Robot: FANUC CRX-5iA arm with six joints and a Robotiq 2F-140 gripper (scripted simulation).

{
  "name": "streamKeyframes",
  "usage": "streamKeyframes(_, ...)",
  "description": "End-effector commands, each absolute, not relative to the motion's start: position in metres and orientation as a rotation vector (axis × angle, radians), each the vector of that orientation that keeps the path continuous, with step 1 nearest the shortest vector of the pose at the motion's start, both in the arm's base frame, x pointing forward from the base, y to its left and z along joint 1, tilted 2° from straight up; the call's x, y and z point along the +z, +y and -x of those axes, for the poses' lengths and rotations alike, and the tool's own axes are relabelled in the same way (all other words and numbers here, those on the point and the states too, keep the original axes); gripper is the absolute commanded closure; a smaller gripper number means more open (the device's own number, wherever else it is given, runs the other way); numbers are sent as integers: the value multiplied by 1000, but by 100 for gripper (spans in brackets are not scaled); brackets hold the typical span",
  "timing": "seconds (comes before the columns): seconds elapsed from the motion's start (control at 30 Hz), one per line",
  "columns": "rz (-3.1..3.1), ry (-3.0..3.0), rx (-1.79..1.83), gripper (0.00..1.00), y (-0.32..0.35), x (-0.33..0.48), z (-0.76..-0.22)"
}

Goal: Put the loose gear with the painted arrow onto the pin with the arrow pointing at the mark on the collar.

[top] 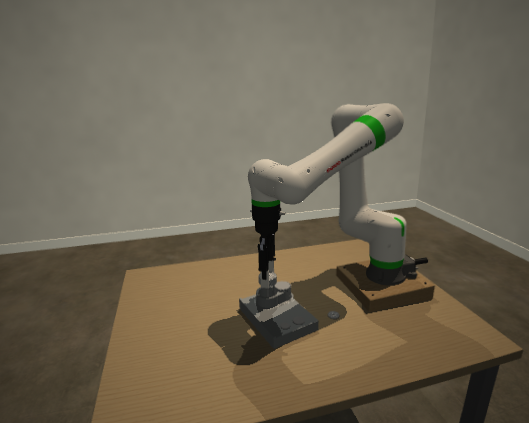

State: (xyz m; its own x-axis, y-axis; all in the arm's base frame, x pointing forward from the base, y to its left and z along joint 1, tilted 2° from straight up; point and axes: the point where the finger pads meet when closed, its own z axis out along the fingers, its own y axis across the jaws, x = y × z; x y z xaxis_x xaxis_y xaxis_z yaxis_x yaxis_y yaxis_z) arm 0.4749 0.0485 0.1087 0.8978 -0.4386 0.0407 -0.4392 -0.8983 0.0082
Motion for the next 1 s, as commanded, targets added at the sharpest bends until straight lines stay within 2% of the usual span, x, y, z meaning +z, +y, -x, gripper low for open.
streamKeyframes(0.0,-3044,-704,60,100,49,109,-475)
streamKeyframes(0.97,-3044,-704,60,100,48,104,-475)
